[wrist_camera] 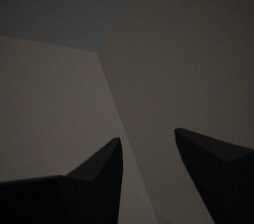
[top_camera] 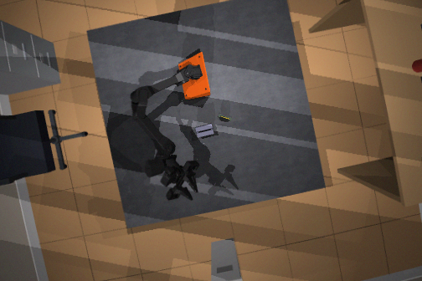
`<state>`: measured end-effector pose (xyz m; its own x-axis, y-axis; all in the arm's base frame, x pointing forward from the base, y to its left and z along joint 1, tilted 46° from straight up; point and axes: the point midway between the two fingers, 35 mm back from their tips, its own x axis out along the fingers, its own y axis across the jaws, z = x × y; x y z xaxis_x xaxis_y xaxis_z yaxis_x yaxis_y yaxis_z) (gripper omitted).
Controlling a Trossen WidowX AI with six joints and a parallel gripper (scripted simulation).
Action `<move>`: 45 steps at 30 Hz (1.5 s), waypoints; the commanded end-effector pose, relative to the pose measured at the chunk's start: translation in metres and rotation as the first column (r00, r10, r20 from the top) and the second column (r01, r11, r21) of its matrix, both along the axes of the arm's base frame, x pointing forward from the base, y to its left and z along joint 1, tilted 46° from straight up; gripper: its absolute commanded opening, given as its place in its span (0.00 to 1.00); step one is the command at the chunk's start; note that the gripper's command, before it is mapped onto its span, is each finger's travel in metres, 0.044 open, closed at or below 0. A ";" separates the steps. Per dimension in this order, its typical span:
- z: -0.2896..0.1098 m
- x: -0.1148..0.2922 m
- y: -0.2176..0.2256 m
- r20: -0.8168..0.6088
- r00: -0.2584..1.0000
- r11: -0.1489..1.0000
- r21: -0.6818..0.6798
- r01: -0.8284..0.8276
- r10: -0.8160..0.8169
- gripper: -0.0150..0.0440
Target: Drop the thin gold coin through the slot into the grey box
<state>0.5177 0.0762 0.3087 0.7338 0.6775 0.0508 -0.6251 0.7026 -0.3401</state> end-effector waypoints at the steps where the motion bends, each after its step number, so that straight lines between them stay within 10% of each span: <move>1: -0.074 0.018 0.007 -0.236 0.965 0.993 -0.026 0.114 -0.117 0.53; 12: -0.247 -0.006 0.016 -0.627 0.653 0.902 -0.358 0.243 -0.425 0.53; 22: -0.369 -0.107 -0.005 -0.587 0.299 0.615 -0.788 0.002 -0.753 0.53; 33: -0.400 -0.234 -0.053 -0.141 0.299 -0.029 -0.865 -0.501 -0.944 0.53; 45: -0.410 -0.229 -0.061 -0.133 0.304 -0.042 -0.861 -0.506 -0.943 0.53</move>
<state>0.2881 0.0223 -0.0932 -0.0794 -0.6957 -0.7139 -0.8138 0.4589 -0.3567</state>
